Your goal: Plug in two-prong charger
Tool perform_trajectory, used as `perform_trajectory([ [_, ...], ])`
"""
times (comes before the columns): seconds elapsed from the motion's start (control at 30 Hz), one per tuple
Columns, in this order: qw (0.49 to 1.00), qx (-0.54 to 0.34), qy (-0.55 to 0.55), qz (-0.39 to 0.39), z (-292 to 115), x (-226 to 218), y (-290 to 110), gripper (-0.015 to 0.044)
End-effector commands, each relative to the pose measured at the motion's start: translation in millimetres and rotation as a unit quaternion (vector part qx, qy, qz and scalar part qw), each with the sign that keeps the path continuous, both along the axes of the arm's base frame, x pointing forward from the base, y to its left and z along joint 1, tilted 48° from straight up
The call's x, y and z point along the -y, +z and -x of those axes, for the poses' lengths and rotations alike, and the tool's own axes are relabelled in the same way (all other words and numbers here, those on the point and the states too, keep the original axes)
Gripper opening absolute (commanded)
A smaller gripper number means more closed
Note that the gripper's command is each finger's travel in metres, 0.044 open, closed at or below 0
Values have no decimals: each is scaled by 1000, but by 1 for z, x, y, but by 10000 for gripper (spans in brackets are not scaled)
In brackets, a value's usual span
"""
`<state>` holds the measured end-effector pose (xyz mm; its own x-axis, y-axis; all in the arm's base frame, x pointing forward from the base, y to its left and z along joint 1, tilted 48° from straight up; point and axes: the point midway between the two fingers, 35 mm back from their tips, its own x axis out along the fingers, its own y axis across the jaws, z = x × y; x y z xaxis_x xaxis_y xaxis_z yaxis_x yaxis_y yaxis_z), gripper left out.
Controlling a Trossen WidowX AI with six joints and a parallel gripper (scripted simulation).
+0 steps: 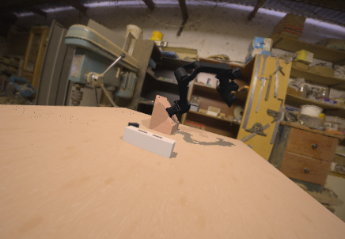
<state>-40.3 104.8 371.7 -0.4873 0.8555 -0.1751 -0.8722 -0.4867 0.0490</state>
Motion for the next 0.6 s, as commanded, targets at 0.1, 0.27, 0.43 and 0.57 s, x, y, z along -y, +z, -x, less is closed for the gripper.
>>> perform_trajectory([
  [0.1, 999, 24, -27, 11, 5, -10, -4, 440],
  [0.27, 998, 40, -49, 20, 6, -18, -7, 440],
  [0.43, 995, 56, -71, 31, 7, -27, -10, 440],
  [0.57, 993, 68, -88, 41, 7, -34, -14, 440],
])
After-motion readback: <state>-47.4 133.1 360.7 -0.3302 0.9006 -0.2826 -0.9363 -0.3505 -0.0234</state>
